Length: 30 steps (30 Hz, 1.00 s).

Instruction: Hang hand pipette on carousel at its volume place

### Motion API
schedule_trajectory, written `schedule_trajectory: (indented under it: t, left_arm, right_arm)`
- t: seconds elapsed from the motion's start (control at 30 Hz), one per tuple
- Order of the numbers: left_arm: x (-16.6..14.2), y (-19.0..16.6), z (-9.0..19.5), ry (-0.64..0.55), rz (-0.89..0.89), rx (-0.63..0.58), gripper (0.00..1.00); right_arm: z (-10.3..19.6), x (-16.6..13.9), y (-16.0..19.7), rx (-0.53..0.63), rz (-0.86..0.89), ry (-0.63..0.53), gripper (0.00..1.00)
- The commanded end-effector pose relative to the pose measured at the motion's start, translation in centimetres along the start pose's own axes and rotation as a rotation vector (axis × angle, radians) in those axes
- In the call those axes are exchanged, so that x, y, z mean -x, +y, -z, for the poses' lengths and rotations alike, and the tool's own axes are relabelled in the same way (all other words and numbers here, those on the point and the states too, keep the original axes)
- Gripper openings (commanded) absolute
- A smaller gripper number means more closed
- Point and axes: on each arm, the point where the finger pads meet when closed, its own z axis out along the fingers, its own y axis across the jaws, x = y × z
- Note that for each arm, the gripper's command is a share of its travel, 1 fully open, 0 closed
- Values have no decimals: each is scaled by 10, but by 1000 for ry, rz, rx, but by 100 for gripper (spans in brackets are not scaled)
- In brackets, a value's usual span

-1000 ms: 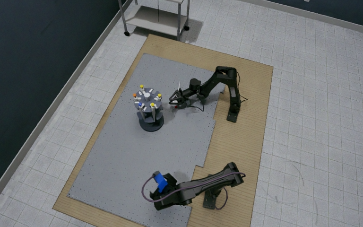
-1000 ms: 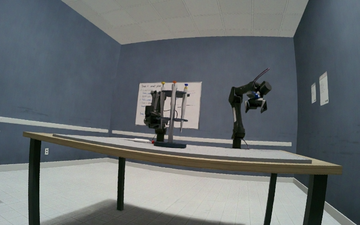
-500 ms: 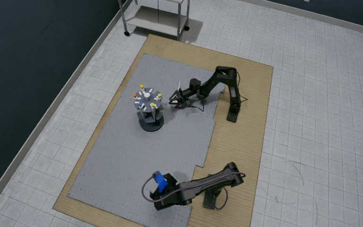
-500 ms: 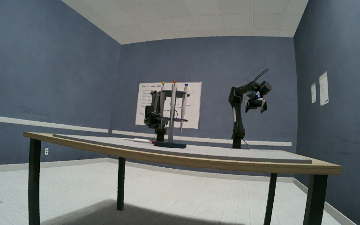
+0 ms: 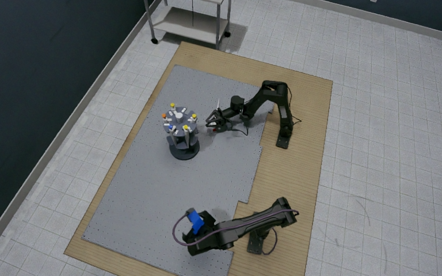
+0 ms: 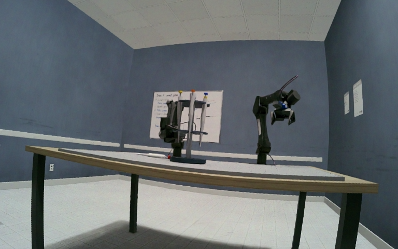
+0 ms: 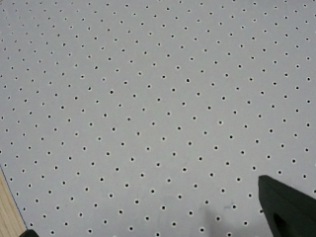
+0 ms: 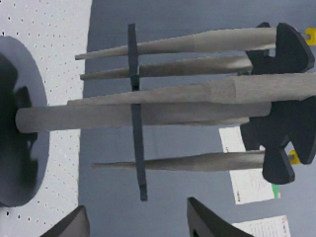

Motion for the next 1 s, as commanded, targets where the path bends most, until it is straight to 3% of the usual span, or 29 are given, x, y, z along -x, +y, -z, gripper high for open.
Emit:
schedule_trajectory:
  t: [0.0,0.53,0.63,0.67,0.97]
  left_arm:
    - [9,2,5,-32,-23,10,100]
    - [9,2,5,-32,-23,10,100]
    - [9,2,5,-32,-23,10,100]
    - [9,2,5,-32,-23,10,100]
    - [9,2,5,-32,-23,10,100]
  right_arm:
    - [-1,-1,-4,-6,3,1,49]
    - [-1,-1,-4,-6,3,1,49]
    - [-4,-4,-19,-26,14,2,49]
    - [-1,-1,-6,-6,3,1,49]
    - [-1,-1,-6,-6,3,1,49]
